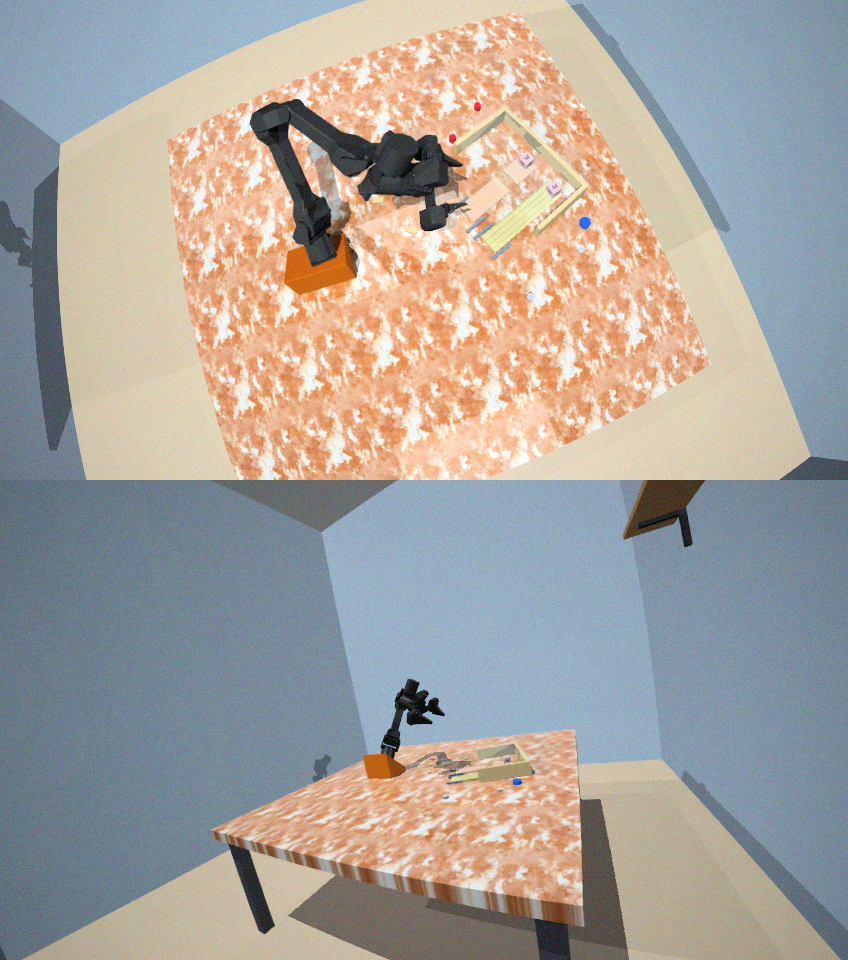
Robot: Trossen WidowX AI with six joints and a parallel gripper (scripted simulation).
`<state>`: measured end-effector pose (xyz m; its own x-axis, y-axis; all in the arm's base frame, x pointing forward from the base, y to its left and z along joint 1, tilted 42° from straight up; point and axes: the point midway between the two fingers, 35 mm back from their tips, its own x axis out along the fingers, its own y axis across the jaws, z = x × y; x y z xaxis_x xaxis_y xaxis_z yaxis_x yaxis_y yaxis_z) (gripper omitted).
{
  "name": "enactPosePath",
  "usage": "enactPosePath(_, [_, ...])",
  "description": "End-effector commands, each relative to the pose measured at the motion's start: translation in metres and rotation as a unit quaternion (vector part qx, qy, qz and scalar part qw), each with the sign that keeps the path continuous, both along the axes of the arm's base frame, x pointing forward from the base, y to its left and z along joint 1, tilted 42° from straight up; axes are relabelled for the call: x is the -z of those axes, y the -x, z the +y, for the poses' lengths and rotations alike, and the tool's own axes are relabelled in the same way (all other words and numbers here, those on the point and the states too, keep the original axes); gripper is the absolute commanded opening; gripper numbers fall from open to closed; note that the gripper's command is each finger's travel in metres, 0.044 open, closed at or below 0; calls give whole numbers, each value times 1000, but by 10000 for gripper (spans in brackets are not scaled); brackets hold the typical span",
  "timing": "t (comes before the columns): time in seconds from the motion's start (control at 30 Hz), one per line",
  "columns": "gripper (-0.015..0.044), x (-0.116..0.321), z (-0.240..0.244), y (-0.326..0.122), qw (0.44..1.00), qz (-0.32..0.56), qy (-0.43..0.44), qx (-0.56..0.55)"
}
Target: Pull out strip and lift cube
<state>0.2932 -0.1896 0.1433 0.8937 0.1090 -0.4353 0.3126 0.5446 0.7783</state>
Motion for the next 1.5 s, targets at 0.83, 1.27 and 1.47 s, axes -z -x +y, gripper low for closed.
enactPosePath(0.83, [321,8,58,-13,979,-50,118,-159])
enactPosePath(1.27, [0,72,32,-80,930,99,132,-329])
enactPosePath(1.47, [0,109,35,-97,884,146,126,-426])
